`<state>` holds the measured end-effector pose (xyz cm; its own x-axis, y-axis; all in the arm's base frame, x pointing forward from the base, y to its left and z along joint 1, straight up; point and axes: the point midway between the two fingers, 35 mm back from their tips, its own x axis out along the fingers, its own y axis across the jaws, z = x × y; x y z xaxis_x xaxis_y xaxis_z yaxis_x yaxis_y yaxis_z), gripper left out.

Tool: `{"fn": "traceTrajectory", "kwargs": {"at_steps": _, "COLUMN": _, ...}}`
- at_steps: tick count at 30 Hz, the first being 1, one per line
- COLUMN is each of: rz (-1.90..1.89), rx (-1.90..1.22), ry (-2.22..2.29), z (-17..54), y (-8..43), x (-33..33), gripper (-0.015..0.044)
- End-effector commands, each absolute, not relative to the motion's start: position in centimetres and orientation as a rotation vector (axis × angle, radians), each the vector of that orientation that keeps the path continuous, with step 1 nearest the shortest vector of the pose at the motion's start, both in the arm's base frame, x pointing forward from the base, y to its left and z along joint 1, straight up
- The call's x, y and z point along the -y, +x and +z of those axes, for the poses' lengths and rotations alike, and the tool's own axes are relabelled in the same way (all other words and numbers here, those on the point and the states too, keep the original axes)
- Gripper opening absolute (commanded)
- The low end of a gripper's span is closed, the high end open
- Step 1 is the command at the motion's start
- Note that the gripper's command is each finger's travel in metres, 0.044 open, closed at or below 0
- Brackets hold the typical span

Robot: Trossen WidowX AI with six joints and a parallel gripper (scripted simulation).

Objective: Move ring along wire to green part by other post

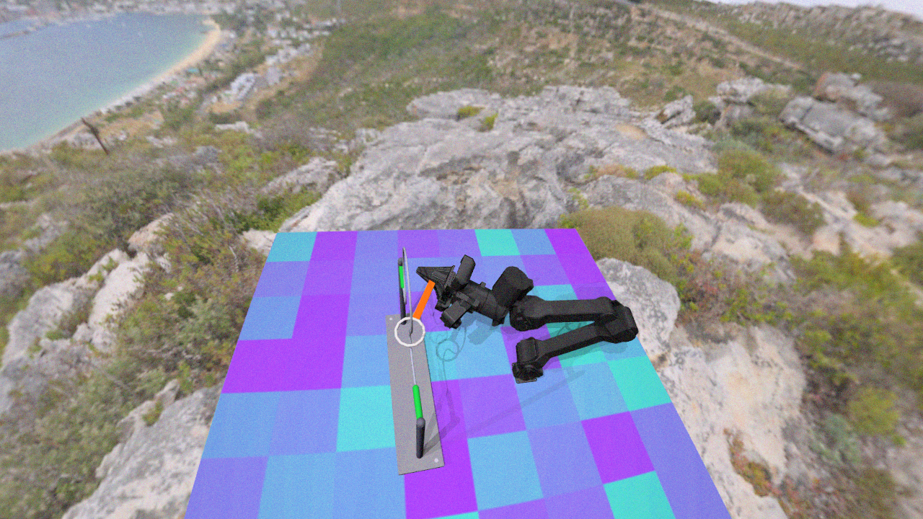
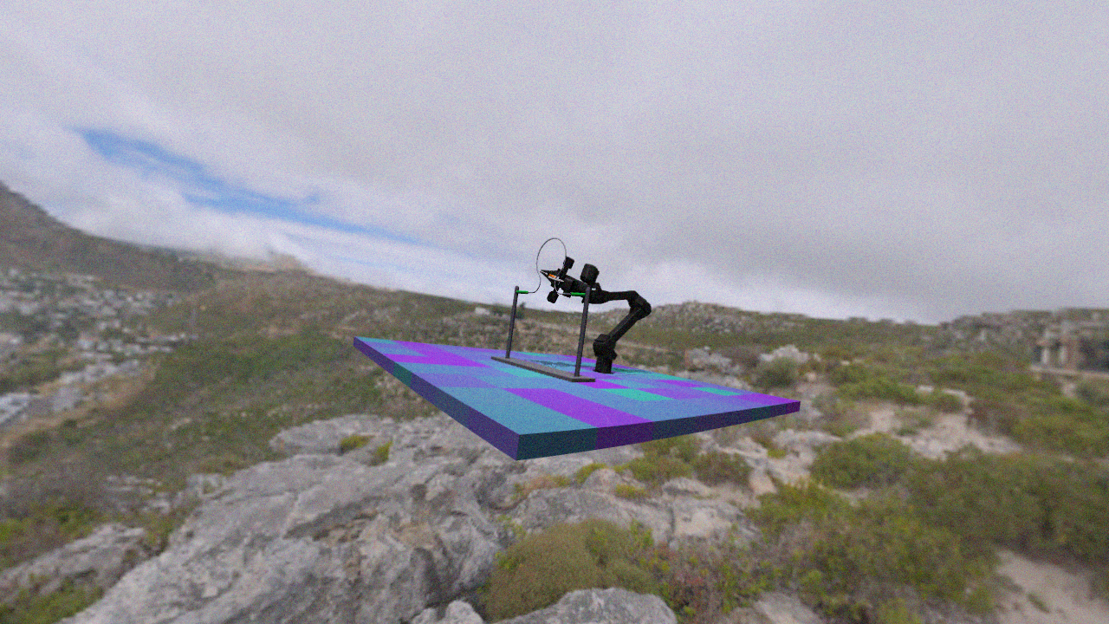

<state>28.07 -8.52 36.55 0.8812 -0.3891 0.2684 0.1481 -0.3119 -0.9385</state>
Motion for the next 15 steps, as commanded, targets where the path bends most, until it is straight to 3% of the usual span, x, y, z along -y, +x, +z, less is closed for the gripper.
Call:
{"fn": "traceTrajectory", "kwargs": {"at_steps": 1, "rz": -0.517, "rx": -0.215, "ry": -1.706, "z": 34.8, "y": 28.1, "x": 9.0, "gripper": -0.0150}}
{"fn": "traceTrajectory", "kwargs": {"at_steps": 15, "rz": -0.428, "rx": -0.299, "ry": -1.372, "z": 29.5, "y": 28.1, "x": 8.9, "gripper": -0.0150}}
